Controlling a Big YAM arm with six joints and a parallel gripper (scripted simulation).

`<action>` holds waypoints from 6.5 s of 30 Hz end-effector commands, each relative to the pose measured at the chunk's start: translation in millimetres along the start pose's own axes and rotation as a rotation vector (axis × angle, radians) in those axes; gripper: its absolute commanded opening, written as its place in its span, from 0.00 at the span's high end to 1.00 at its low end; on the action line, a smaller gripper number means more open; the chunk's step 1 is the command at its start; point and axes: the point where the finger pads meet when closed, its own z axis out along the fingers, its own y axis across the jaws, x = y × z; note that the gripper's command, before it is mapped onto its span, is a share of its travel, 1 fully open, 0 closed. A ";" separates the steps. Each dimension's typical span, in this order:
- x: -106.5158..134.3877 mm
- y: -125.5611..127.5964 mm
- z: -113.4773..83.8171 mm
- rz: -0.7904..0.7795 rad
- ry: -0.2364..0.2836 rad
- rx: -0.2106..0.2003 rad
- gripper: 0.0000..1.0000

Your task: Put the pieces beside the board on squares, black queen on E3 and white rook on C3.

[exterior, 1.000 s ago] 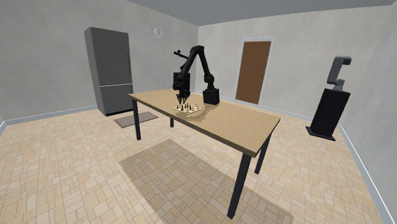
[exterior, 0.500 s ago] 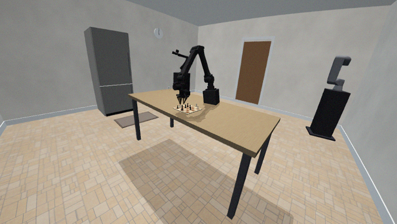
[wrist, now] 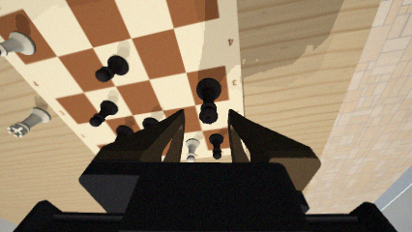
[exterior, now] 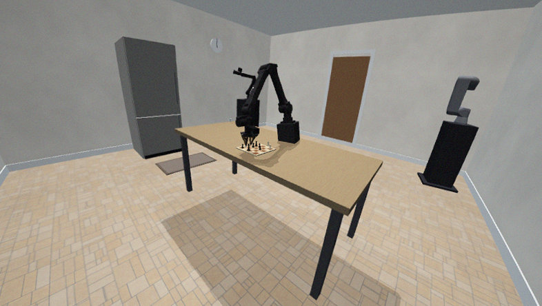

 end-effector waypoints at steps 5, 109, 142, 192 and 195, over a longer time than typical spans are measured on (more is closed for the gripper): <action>-2.7 -28.5 0.8 -0.003 -0.015 0.056 0.60; -9.5 -25.1 -106.7 0.002 -0.018 0.059 1.00; -10.0 -29.9 -101.0 -0.191 -0.012 0.064 1.00; -7.1 -22.1 -5.6 -0.193 -0.011 0.058 1.00; -7.1 -22.1 -5.6 -0.193 -0.011 0.058 1.00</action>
